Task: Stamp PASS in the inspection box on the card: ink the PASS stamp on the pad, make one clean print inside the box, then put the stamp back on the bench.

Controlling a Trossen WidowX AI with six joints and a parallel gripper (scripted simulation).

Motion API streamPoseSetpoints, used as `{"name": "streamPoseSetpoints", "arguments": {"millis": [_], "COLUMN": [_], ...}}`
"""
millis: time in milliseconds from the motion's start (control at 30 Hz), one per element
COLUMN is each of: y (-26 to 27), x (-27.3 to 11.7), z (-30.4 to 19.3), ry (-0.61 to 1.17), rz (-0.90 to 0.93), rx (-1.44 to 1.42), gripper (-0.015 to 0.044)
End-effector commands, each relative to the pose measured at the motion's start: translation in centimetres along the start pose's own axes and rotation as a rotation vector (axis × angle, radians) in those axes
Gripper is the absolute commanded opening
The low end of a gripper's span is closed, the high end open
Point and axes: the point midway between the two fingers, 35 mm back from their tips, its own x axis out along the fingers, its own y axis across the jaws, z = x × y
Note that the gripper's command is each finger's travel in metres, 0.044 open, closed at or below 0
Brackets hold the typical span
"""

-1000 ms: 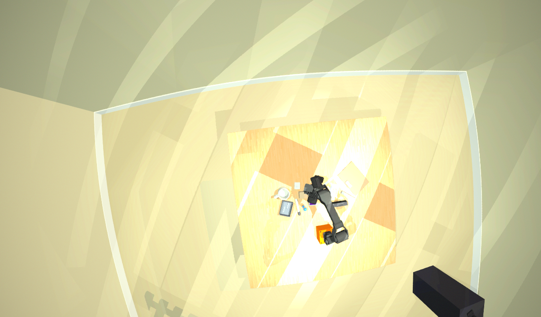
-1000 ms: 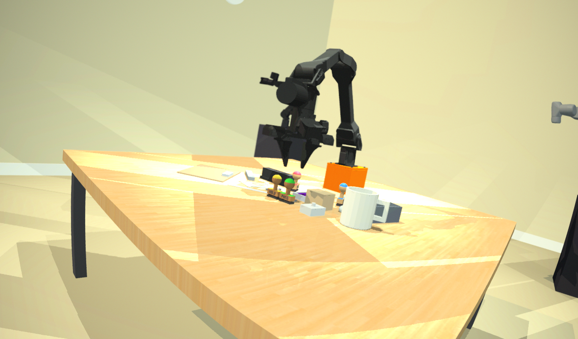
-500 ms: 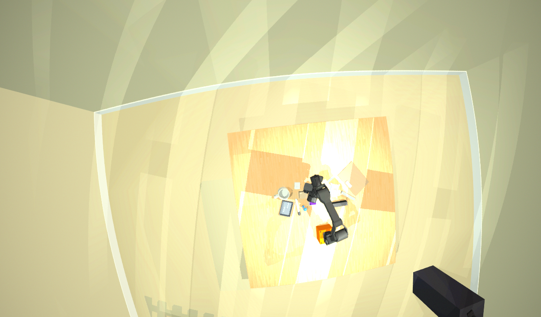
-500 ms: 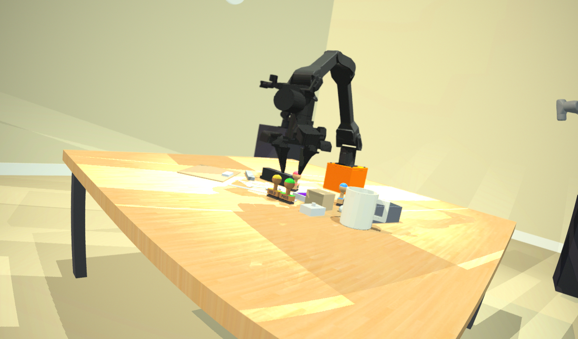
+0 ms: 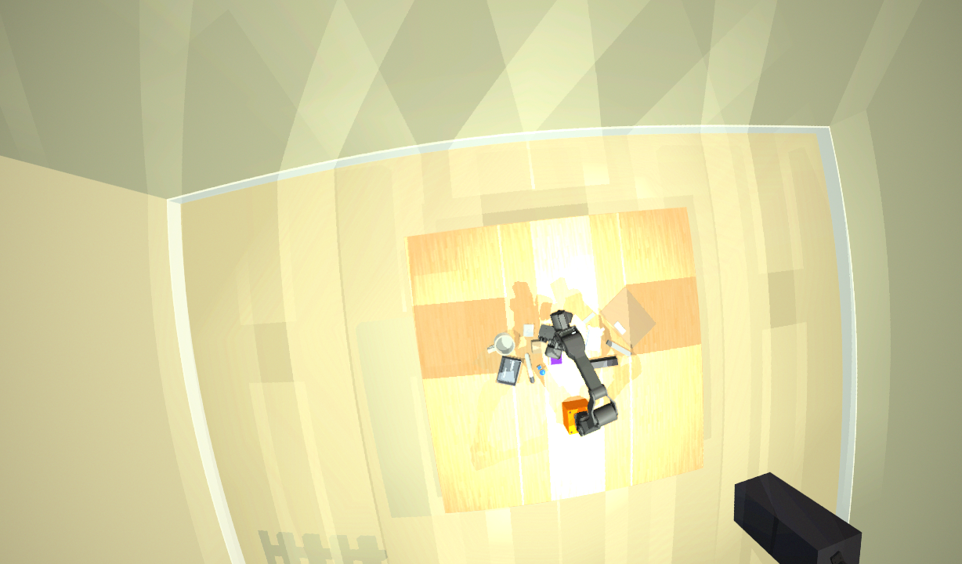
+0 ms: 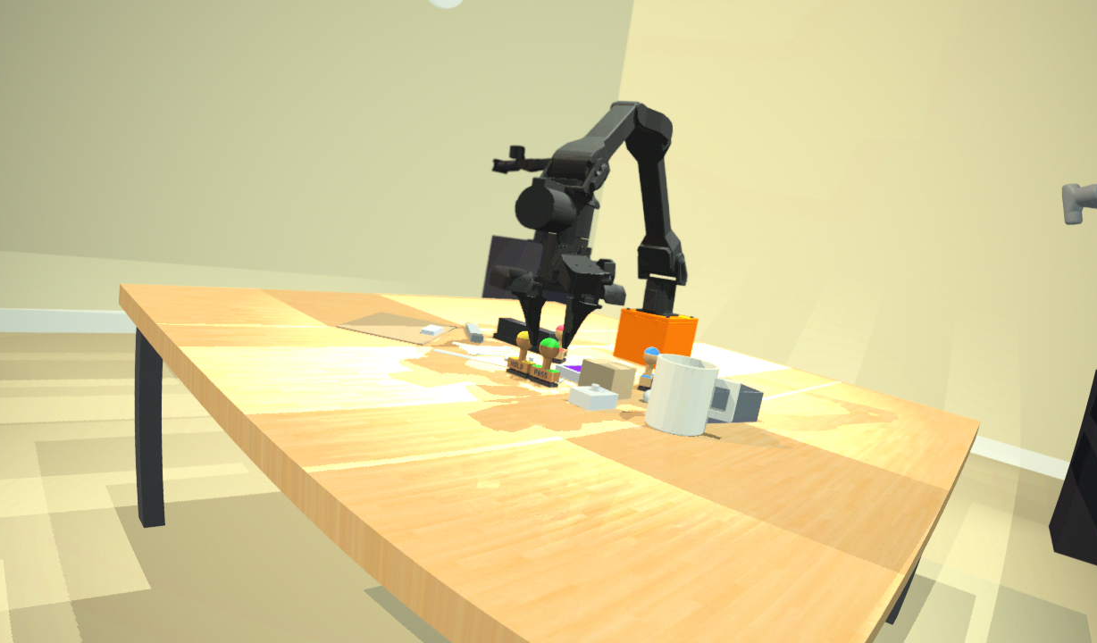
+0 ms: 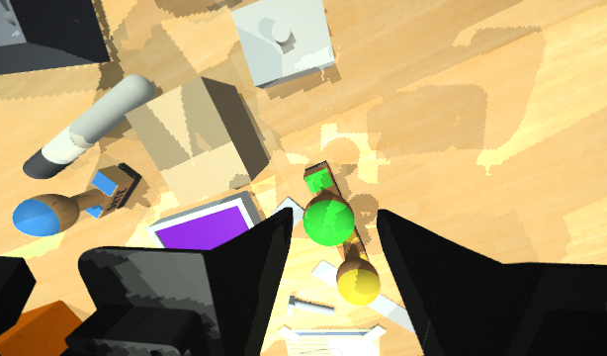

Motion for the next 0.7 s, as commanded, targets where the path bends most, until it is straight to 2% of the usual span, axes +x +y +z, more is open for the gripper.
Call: {"name": "streamPoseSetpoints", "arguments": {"millis": [0, 667], "y": [0.2, 0.3], "x": [1.0, 3.4], "z": [-0.2, -0.4], "ry": [0.009, 0.009], "rz": [0.007, 0.007], "rx": [-0.005, -0.005], "gripper": [0.0225, 0.0225]}}
